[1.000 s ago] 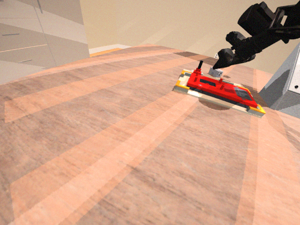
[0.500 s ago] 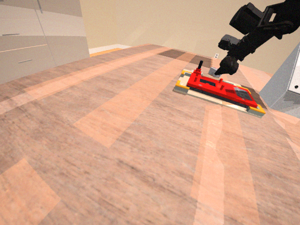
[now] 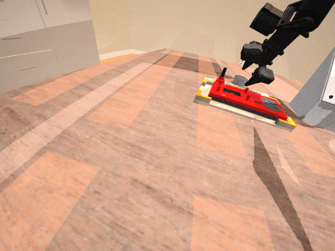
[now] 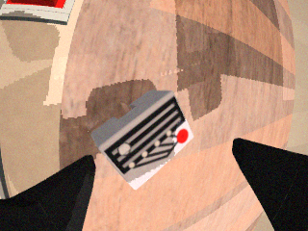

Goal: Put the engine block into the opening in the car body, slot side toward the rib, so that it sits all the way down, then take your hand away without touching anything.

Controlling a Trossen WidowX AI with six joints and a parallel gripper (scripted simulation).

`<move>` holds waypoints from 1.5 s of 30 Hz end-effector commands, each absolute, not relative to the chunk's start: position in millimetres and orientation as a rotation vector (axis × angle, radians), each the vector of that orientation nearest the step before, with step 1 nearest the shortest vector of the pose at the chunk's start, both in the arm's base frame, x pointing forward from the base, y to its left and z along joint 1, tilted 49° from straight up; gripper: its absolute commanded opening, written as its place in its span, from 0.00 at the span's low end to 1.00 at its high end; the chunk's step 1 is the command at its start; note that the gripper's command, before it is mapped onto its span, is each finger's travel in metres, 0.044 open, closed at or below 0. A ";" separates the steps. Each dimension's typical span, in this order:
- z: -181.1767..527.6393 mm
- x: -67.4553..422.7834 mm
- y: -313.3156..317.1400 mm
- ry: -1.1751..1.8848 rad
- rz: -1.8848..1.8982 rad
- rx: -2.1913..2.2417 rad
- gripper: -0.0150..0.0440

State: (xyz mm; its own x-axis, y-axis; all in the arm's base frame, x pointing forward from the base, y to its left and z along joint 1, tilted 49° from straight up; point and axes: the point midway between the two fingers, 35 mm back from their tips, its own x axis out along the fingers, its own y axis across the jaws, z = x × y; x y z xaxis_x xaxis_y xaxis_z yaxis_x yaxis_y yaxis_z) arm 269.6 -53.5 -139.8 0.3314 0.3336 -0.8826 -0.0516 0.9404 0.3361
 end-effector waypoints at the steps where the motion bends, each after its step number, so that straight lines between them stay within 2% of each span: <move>1: -141.4 271.0 -56.1 1.199 0.353 0.178 1.00; 22: -140.6 270.7 -64.2 0.993 0.898 -0.325 1.00; 45: -127.0 272.4 -77.0 0.470 1.343 -0.841 1.00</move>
State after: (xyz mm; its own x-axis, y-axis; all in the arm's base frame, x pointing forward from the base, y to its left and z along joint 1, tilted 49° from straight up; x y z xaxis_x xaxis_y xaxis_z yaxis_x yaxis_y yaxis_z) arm 270.5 -73.5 -128.7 0.1933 0.6361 -0.7470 -0.9783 0.0672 -0.1959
